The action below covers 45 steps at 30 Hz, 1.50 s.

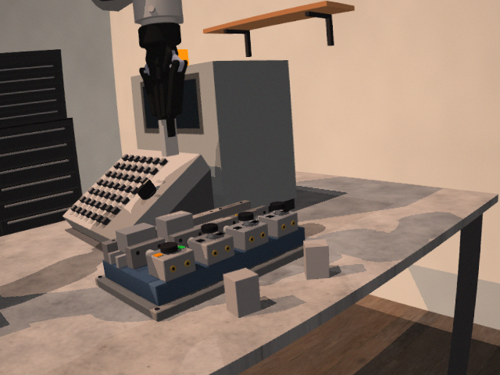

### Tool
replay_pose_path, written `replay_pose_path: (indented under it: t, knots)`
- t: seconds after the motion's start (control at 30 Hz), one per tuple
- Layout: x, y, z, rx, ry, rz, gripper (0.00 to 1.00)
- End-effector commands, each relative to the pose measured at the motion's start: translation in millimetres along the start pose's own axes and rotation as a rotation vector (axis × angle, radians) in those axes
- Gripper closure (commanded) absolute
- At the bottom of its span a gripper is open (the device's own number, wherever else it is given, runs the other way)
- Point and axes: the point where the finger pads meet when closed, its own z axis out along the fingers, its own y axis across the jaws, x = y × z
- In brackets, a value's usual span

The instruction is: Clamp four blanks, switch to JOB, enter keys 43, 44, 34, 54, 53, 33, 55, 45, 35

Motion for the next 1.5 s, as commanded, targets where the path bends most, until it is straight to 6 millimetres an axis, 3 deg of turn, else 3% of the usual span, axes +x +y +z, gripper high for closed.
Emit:
replay_pose_path:
  t: [0.0, 0.83, 0.9, 1.07, 1.47]
  knots:
    - [-1.0, -1.6, -0.5, 0.005, -0.003, -0.019, 1.00]
    - [-1.1, -0.8, -0.3, 0.005, -0.003, -0.019, 1.00]
    - [-2.2, 13.5, 1.8, 0.007, -0.014, -0.020, 1.00]
    - [-3.0, 90.7, 0.3, 0.006, -0.007, -0.024, 1.00]
    - [-2.9, 97.0, -0.7, 0.005, -0.002, -0.024, 1.00]
